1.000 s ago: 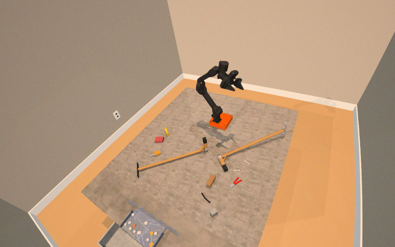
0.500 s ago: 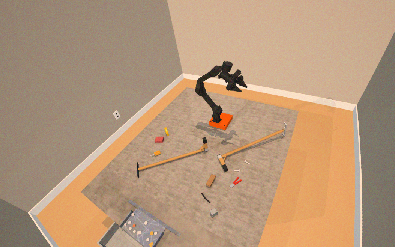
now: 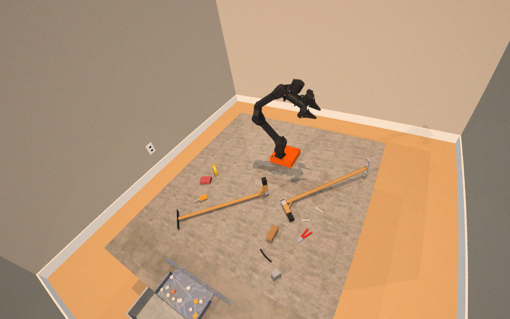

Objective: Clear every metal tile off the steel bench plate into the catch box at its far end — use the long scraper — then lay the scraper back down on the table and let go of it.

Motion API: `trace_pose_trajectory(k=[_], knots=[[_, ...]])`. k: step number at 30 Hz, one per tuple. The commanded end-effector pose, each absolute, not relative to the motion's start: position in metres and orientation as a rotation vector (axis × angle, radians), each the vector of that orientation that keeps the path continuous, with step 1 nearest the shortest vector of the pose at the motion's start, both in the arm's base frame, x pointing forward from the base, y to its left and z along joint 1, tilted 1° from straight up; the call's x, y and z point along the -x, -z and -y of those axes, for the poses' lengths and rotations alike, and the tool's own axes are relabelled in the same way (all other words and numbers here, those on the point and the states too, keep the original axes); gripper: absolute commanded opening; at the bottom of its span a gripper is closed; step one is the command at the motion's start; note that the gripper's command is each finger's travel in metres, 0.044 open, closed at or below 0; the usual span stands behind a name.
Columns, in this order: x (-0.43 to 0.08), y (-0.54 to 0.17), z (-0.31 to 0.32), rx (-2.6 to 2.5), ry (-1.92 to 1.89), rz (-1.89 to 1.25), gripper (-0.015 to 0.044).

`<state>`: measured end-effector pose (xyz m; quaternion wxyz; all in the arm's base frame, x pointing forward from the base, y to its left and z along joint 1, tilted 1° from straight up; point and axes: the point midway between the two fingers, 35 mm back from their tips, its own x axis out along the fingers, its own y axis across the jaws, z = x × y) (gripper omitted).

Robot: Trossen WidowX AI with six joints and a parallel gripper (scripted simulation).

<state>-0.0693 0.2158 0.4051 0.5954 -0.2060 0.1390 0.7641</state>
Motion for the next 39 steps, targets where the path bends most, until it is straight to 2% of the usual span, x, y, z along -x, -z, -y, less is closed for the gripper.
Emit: trace_pose_trajectory(k=[1, 32, 39], knots=[[0.075, -0.402, -0.213, 0.484, -1.798, -0.355, 0.044], [0.075, -0.402, -0.213, 0.484, -1.798, -0.355, 0.044], [0.101, -0.422, -0.218, 0.361, -1.945, -0.319, 0.044]])
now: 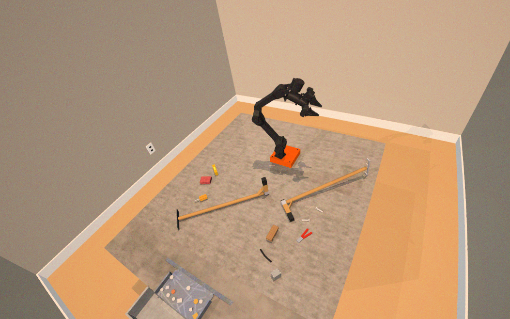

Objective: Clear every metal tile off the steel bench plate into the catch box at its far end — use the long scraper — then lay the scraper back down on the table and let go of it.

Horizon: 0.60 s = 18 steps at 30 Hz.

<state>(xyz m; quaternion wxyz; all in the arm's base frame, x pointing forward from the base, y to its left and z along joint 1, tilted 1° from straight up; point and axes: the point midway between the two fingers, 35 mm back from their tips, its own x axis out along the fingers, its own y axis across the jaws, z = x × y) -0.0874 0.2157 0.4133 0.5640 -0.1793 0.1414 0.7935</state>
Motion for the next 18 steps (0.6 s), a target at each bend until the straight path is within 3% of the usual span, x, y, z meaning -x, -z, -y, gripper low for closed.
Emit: trace_pose_trajectory(k=[1, 18], knots=[[0.106, -0.426, -0.218, 0.339, -1.971, -0.312, 0.044], [0.171, -0.497, -0.197, -0.036, -2.41, -0.116, 0.044]])
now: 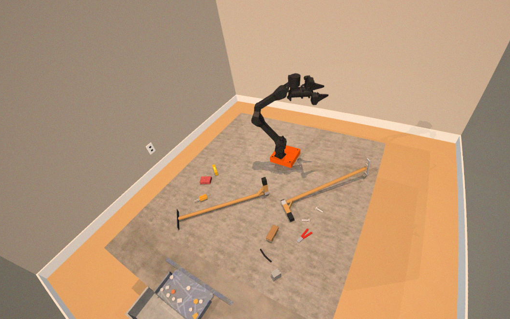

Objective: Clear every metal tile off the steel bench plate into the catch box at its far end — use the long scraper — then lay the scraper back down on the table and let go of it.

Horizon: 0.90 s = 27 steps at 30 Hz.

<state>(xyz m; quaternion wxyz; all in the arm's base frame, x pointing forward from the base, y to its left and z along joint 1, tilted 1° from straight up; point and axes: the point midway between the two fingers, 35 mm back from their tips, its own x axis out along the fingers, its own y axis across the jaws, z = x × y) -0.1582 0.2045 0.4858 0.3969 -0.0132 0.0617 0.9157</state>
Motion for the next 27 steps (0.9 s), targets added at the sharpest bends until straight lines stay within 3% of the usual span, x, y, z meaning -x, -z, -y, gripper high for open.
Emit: trace_pose_trajectory(k=[1, 27], knots=[[0.174, -0.501, -0.195, -0.058, -2.434, -0.101, 0.044], [0.208, -0.577, -0.089, -0.59, -2.969, 0.503, 0.044]])
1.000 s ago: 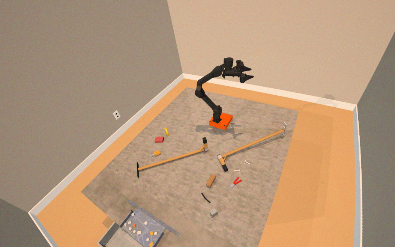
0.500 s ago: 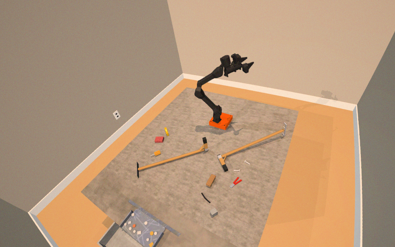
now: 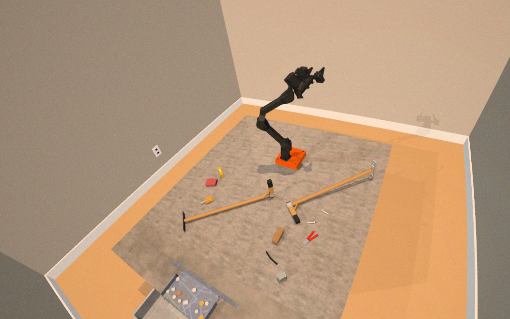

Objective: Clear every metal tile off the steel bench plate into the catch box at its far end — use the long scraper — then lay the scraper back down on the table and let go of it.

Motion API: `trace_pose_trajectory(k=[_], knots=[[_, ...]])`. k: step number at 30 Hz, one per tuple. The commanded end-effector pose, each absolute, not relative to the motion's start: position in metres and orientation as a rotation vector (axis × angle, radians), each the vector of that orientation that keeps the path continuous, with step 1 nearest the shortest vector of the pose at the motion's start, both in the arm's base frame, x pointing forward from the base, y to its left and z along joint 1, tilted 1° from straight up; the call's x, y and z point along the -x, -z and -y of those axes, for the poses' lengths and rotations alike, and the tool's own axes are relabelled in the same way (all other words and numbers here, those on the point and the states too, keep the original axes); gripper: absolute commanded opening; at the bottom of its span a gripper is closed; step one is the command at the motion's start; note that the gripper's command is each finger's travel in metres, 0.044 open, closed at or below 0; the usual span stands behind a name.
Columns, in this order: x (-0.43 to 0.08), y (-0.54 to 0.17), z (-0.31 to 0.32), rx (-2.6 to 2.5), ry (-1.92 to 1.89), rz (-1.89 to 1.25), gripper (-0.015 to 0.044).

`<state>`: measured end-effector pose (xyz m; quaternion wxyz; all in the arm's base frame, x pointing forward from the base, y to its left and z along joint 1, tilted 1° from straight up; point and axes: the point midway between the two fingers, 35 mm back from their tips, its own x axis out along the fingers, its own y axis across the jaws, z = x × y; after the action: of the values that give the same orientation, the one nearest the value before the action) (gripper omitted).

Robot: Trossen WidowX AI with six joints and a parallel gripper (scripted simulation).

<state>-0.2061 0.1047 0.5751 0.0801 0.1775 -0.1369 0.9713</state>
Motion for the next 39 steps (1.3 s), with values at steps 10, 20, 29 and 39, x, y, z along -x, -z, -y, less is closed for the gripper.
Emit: trace_pose_trajectory(k=[10, 20, 29, 39], knots=[[0.201, -0.584, -0.041, -0.763, -3.089, 0.85, 0.044], [0.188, -0.576, 0.003, -0.904, -3.132, 1.264, 0.044], [0.173, -0.558, 0.036, -0.991, -3.083, 1.687, 0.044], [0.166, -0.547, 0.049, -1.019, -3.02, 1.912, 0.044]])
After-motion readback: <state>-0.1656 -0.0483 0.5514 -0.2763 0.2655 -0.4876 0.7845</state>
